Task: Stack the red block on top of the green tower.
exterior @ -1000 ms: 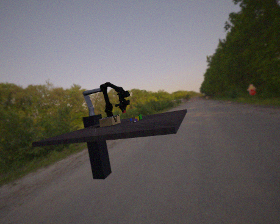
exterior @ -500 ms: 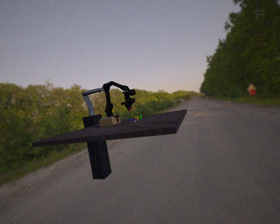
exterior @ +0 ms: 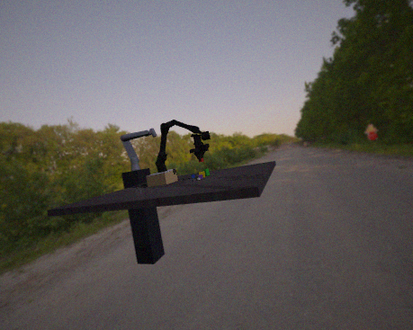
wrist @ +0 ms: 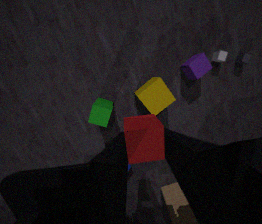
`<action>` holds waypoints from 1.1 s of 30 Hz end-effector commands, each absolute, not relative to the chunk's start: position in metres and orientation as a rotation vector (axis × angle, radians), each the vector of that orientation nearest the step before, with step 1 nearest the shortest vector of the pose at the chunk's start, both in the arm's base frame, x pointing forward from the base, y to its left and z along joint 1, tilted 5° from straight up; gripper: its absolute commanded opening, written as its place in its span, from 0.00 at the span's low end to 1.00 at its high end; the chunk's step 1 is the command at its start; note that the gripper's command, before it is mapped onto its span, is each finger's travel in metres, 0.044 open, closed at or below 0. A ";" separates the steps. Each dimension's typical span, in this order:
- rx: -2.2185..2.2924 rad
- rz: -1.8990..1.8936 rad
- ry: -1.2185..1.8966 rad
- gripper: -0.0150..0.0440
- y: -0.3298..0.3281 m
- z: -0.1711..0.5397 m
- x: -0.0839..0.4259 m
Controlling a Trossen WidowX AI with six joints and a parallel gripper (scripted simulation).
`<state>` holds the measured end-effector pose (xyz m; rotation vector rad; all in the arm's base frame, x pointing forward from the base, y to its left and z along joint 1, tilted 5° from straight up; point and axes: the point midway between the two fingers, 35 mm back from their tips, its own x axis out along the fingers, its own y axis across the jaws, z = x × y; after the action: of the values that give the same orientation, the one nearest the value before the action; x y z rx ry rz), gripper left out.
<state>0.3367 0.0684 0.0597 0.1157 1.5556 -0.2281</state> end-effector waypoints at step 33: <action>0.123 -0.223 1.556 0.25 0.114 -0.007 0.345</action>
<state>0.3442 0.1134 -0.0065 0.1207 1.5595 -0.2302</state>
